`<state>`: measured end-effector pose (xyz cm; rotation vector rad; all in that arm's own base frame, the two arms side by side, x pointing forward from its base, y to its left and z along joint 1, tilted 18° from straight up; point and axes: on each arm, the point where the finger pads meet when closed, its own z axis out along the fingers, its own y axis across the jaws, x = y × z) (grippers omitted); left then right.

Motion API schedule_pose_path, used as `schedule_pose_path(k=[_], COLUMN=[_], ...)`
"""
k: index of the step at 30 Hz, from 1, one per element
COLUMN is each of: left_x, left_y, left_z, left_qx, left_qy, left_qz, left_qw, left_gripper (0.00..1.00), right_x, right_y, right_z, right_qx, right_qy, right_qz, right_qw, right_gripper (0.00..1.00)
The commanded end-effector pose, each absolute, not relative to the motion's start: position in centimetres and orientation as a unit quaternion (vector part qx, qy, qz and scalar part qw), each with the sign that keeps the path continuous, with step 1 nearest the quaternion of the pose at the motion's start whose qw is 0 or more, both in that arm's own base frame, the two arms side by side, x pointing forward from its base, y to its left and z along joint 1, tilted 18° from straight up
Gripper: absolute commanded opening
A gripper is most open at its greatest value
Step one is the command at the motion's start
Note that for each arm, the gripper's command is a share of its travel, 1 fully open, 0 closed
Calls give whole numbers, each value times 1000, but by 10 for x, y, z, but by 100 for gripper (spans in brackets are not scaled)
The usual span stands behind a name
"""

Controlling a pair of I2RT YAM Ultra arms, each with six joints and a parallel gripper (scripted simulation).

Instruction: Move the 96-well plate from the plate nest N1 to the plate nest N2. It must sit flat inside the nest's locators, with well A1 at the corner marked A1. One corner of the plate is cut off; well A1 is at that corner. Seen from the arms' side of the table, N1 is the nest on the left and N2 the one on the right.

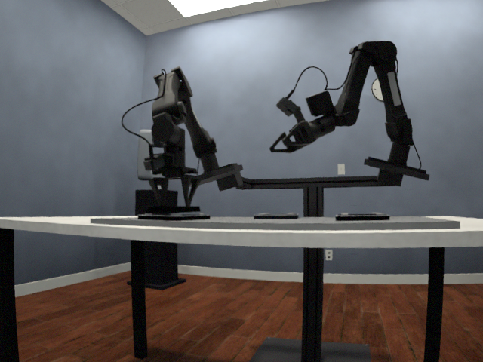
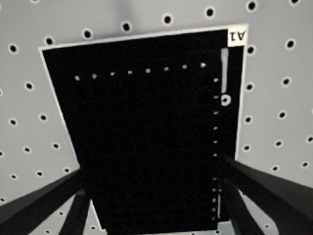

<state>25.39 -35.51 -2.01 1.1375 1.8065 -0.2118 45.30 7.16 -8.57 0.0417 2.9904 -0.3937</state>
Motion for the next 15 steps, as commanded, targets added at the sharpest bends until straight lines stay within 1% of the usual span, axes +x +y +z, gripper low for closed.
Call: schedule_pose_path(k=[1, 6, 9, 15], left_x=[253, 253, 253, 253], left_y=[-360, -360, -360, -360], left_z=[-15, -15, -15, -15], left_qx=[466, 466, 466, 466], left_qy=[735, 735, 735, 735], left_qz=[-93, -93, -93, -93], left_qw=[484, 484, 484, 484], left_gripper=[100, 100, 100, 100], right_x=[463, 456, 446, 445], right_y=[74, 74, 74, 74], right_z=[-85, -82, -83, -83], right_qx=[19, 18, 11, 11], right_qy=[988, 987, 988, 988], right_qz=[-127, -129, -131, -130], right_qw=[81, 92, 79, 77], right_gripper=[76, 76, 76, 76])
